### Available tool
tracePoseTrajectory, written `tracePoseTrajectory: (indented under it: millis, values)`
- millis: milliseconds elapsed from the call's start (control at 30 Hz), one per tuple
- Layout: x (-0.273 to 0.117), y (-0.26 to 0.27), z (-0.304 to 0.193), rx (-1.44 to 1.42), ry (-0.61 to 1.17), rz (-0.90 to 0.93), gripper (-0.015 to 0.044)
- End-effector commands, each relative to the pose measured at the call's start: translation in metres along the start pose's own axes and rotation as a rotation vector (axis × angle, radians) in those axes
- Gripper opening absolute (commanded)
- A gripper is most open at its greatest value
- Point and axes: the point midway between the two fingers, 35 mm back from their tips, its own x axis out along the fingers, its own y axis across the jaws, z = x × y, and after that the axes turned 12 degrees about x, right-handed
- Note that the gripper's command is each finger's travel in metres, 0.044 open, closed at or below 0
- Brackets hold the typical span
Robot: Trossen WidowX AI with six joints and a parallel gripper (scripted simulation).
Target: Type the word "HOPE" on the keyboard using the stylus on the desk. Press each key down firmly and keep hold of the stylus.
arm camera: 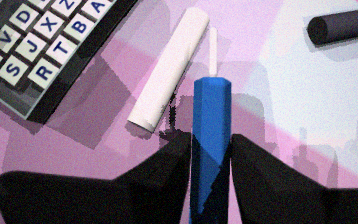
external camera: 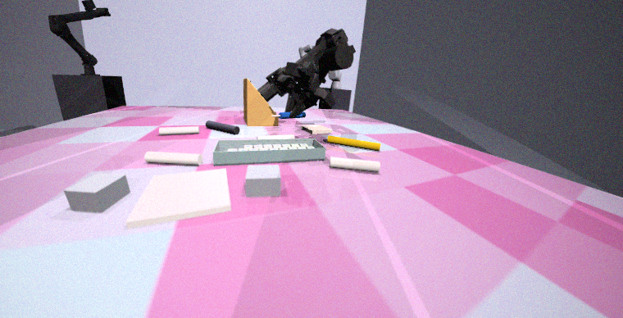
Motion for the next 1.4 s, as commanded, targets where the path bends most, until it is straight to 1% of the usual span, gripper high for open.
tracePoseTrajectory:
  millis: [0,700,1367]
  values:
    - [0.000,0.006,0.006,-0.109,-0.022,-0.016,0.0000]
    - [0.000,0.044,0.041,-0.803,-0.098,-0.133,0.0000]
    - [0.005,0.076,0.079,-1.460,-0.104,-0.304,0.0000]
